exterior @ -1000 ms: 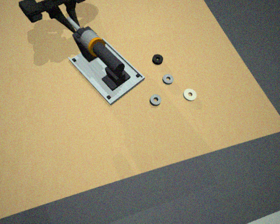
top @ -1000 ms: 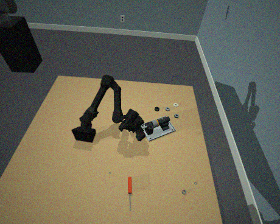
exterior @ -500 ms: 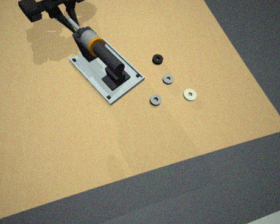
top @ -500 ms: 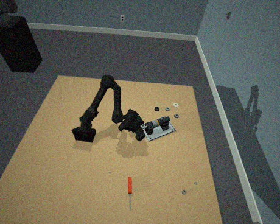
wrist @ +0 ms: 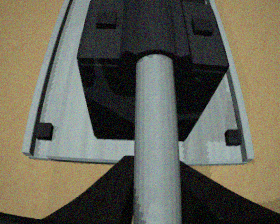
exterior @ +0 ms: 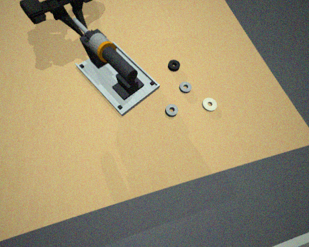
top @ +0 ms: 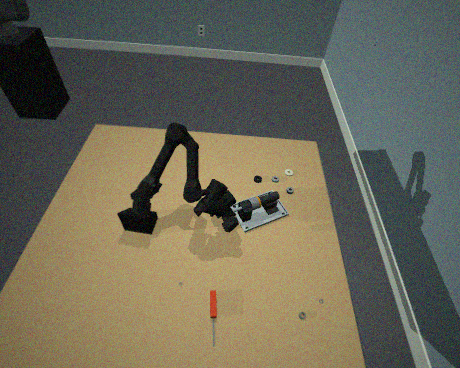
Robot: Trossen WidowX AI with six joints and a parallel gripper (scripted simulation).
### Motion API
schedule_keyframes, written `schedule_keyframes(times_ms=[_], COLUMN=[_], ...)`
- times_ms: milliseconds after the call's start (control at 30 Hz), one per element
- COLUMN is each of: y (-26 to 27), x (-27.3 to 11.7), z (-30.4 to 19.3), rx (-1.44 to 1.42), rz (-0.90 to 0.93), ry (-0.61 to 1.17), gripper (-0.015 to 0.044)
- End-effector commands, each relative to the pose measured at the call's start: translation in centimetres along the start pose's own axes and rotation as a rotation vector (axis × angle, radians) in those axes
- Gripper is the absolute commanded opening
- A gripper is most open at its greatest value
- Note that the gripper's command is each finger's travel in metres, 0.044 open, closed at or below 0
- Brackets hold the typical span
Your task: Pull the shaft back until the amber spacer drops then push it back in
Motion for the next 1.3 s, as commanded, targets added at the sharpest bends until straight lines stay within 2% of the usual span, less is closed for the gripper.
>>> schedule_keyframes(times_ms=[0,1267], y=[0.03,0.09], x=[-0.09,-0.42], z=[-0.06,-0.39], rx=[-0.003,-0.003], rz=[0.002,0.002], ry=[0.000,0.000], gripper=[0.0000,0.0000])
Point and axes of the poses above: the point midway between the two fingers, 35 mm back from their tips, its own x axis out along the fingers, its own y axis across the jaws, z = x × y, the point moved 8 cm from there along -x, back along the fingers, and after that the axes turned 11 degrees about -x, right-handed, at the moved point
